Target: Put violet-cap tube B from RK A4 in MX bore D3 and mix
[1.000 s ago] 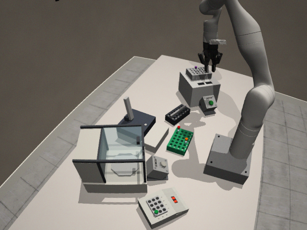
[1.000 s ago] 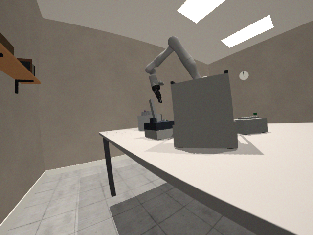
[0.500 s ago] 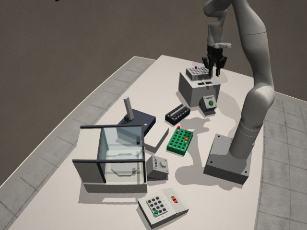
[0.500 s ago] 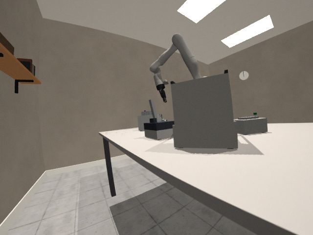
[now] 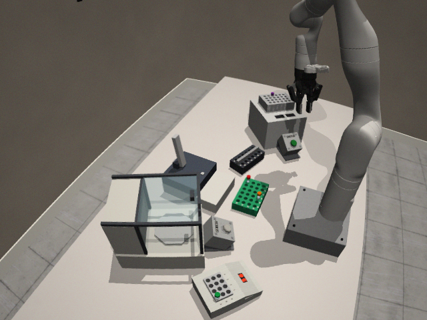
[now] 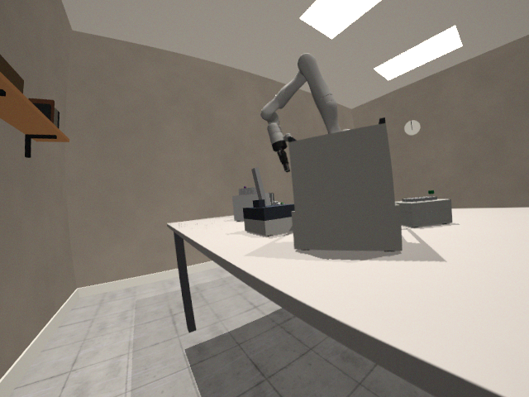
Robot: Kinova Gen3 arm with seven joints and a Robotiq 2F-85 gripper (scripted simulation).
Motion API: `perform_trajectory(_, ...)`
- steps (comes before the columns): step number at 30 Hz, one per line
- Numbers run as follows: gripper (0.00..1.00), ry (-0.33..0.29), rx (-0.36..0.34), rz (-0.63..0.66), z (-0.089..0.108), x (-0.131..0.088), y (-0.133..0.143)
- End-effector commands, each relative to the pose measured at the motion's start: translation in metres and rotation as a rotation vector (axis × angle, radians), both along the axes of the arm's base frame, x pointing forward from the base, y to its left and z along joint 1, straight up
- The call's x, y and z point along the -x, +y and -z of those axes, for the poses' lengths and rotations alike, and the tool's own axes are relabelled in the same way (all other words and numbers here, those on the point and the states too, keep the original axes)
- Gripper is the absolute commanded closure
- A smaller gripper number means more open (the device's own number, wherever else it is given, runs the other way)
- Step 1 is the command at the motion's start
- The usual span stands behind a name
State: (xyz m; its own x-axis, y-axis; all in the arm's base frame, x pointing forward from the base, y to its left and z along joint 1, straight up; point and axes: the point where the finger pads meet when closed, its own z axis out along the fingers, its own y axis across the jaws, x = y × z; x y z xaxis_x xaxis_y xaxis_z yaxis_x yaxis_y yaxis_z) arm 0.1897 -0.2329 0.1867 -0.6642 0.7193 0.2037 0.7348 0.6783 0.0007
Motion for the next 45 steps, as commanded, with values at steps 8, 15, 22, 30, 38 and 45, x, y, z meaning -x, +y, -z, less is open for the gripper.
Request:
perform_trajectory(8, 0.58, -0.001, 0.002, 0.0, 0.0, 0.016, 0.018)
perform_trajectory(15, 0.9, -0.018, 0.003, -0.119, 0.007, 0.013, 0.013)
perform_trajectory(22, 0.9, -0.047, 0.005, -0.316, 0.02, 0.007, 0.003)
perform_trajectory(30, 0.9, -0.093, 0.008, -0.633, 0.04, -0.001, -0.012)
perform_trajectory(38, 0.9, -0.127, 0.011, -0.871, 0.055, -0.008, -0.024)
perform_trajectory(45, 0.9, -0.167, 0.013, -1.148, 0.072, -0.015, -0.037)
